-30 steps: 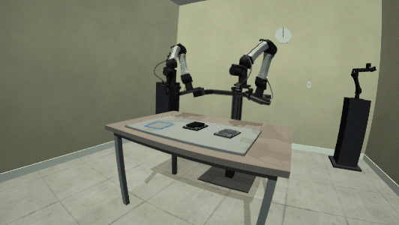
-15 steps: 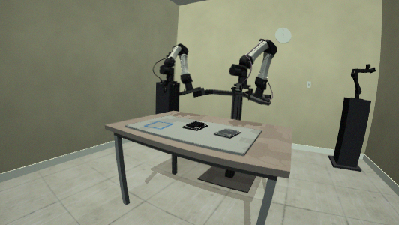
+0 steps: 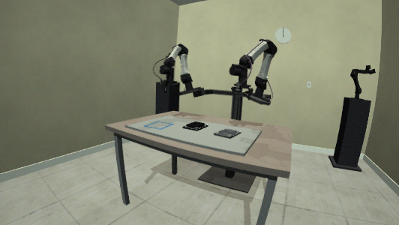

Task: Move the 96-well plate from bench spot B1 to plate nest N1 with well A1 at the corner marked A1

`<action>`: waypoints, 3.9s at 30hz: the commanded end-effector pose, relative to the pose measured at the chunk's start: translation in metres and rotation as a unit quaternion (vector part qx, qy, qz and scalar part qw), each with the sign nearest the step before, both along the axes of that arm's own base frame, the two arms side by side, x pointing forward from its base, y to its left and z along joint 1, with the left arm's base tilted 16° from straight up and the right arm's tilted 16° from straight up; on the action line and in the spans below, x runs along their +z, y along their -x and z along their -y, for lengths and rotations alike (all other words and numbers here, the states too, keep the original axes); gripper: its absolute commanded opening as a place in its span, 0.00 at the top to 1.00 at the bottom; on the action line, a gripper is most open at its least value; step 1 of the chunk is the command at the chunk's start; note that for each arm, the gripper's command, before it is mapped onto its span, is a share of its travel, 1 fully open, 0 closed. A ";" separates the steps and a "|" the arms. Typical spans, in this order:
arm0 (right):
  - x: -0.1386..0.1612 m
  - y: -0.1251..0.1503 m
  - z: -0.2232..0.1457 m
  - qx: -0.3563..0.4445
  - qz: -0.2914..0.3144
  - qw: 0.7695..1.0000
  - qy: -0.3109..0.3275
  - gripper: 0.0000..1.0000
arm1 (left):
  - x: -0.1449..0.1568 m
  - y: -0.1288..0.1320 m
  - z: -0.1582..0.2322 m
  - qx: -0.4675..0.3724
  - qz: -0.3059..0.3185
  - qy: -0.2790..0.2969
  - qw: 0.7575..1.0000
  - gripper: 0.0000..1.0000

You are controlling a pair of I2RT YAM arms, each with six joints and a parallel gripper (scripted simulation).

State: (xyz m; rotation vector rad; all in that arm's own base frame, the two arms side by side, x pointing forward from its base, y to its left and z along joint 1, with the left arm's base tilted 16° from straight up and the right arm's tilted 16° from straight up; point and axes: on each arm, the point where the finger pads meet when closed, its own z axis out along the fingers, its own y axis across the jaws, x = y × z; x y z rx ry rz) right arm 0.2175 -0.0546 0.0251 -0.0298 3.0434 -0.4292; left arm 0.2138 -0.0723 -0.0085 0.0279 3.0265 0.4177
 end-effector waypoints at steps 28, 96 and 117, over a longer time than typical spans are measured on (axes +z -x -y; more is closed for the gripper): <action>0.010 -0.011 -0.002 0.003 0.020 1.000 -0.006 0.00 | 0.002 0.007 -0.001 0.001 -0.005 0.001 1.000 0.00; 0.010 -0.011 -0.002 0.003 0.020 1.000 -0.006 0.00 | -0.126 -0.029 0.158 -0.005 -0.010 -0.003 1.000 0.00; 0.010 -0.011 -0.002 0.003 0.020 1.000 -0.006 0.00 | -0.184 -0.042 0.226 -0.006 -0.011 -0.005 1.000 0.00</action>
